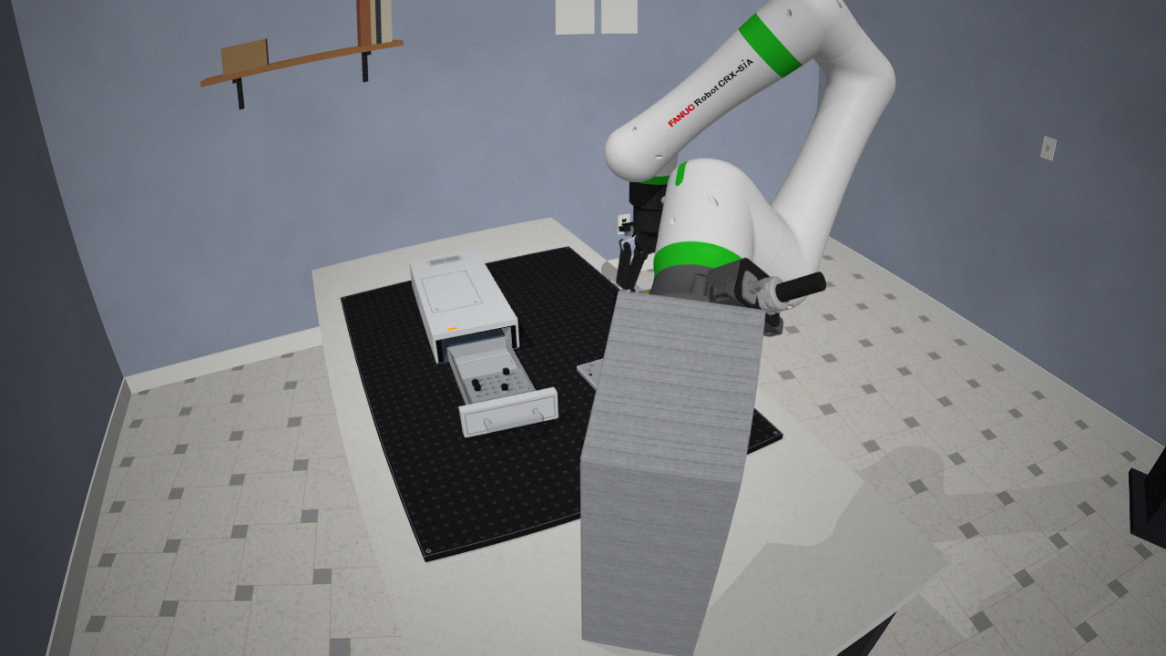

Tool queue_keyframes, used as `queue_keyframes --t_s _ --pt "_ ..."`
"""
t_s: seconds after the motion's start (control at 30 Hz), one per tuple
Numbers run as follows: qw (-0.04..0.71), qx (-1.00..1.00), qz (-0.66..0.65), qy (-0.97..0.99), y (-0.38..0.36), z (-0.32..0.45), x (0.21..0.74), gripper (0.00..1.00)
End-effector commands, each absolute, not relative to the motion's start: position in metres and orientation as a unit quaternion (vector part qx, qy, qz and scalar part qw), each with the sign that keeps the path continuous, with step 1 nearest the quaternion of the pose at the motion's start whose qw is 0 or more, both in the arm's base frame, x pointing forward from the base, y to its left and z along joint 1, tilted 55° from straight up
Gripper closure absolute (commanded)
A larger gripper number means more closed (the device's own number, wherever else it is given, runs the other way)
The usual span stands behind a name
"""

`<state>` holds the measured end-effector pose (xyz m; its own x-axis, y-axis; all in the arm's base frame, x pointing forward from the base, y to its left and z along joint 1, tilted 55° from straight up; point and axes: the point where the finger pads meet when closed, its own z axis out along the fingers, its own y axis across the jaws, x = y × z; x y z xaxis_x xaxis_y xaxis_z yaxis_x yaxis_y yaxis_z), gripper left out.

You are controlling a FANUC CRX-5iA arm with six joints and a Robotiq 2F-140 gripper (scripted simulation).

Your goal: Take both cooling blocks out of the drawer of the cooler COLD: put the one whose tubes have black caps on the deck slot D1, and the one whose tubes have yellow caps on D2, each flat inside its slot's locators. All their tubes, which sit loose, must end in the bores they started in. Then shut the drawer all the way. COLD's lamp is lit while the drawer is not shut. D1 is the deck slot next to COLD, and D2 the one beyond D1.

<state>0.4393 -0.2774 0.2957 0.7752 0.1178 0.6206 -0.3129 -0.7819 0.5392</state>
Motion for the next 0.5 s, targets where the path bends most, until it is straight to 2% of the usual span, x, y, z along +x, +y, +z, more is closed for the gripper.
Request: queue_keyframes --t_s 0.0,0.47 --pt "0.326 0.884 0.331 -0.055 -0.283 0.299 0.435 0.9" --pt "0.326 0.884 0.331 -0.055 -0.308 0.307 0.417 0.9"
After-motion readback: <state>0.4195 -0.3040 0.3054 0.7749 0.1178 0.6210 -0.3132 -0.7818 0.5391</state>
